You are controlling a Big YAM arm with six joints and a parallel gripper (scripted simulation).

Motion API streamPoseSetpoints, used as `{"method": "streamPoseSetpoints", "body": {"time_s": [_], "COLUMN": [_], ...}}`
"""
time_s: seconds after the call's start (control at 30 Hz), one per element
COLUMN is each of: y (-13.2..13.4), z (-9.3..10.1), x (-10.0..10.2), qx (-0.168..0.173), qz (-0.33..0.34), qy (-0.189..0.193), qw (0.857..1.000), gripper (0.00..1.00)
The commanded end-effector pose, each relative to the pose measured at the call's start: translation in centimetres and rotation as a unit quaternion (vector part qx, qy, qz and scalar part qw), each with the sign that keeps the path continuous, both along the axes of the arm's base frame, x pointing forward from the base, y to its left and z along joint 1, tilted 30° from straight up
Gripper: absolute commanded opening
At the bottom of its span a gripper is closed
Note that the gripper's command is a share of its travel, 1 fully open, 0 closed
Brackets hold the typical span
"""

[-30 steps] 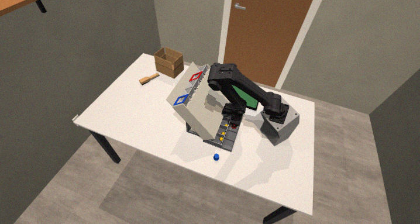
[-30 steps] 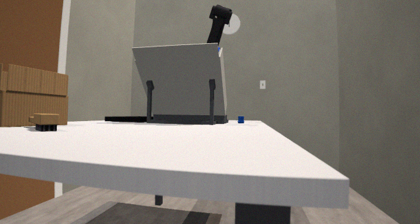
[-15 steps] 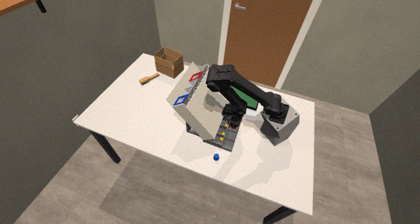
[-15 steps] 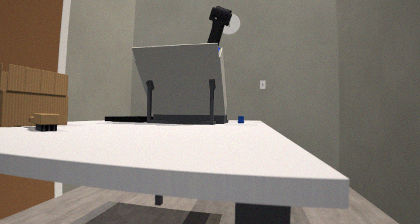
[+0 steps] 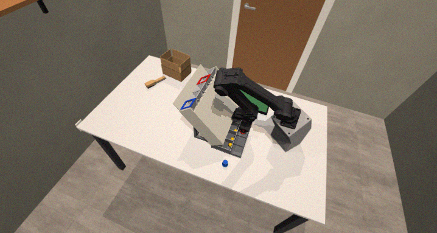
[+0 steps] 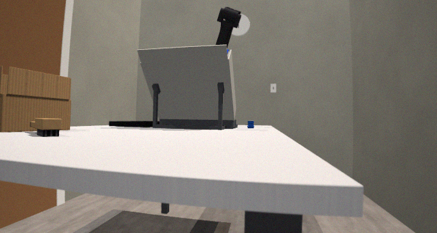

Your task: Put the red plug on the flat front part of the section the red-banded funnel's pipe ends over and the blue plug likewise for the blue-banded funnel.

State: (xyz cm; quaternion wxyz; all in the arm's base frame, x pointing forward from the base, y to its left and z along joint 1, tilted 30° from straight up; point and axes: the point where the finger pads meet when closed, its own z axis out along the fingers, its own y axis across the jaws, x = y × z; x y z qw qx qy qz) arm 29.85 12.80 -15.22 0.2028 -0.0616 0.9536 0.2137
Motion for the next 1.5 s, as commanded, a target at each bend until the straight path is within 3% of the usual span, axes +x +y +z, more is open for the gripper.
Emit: {"method": "streamPoseSetpoints", "body": {"time_s": [0.0, 0.33, 0.97, 1.0, 1.47], "y": [0.1, 0.1, 0.1, -0.4, -0.4], "z": [-0.9, -0.9, -0.9, -0.5, -0.5], "x": [-2.5, -3.0, -3.2, -1.4, -1.4], "qx": [-0.006, -0.009, -0.01, -0.006, -0.006], "qz": [0.007, 0.012, 0.014, -0.001, -0.001], "qy": [0.03, 0.048, 0.048, 0.03, 0.03], "qw": [1.0, 0.999, 0.999, 1.0, 1.0], "gripper": [0.0, 0.0, 0.0, 0.59, 0.59]}}
